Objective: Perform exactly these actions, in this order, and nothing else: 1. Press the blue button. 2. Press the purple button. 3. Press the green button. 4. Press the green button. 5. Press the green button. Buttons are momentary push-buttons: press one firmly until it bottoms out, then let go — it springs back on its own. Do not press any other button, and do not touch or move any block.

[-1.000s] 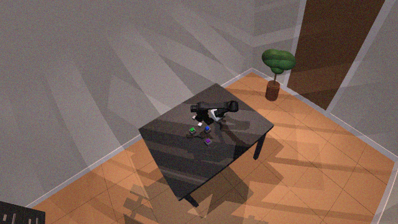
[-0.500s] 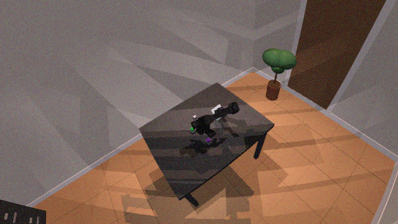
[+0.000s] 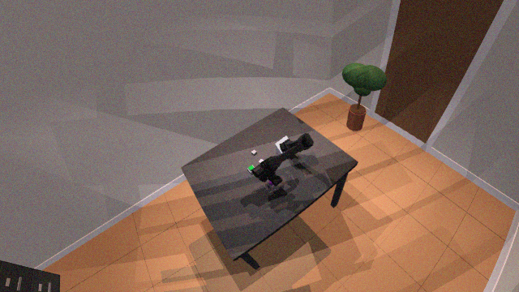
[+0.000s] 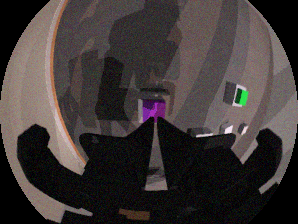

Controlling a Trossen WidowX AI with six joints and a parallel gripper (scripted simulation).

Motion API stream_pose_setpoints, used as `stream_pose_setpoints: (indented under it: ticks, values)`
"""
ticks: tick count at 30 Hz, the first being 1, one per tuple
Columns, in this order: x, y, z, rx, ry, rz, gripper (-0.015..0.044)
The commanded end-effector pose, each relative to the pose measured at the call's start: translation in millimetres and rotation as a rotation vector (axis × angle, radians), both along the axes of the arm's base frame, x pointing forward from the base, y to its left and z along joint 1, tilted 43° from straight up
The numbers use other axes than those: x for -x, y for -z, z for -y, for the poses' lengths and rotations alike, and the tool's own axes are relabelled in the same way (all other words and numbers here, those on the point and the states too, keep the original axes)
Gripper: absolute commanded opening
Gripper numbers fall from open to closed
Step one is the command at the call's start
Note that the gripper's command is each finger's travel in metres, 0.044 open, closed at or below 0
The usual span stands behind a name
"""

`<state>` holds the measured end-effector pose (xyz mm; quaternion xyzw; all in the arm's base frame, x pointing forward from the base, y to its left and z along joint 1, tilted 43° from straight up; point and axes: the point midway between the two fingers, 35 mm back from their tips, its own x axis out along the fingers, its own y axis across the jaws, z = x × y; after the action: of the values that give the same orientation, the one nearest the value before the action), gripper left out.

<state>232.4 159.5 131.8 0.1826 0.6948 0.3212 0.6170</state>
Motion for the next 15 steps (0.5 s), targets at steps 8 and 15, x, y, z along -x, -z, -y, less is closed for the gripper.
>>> stream_pose_setpoints:
  ticks: [8, 15]
  values:
    - [3.5, 12.7, -12.3, -0.005, 0.005, -0.002, 0.0020]
    - [5.9, 20.7, -19.7, -0.006, 0.005, -0.002, 0.0020]
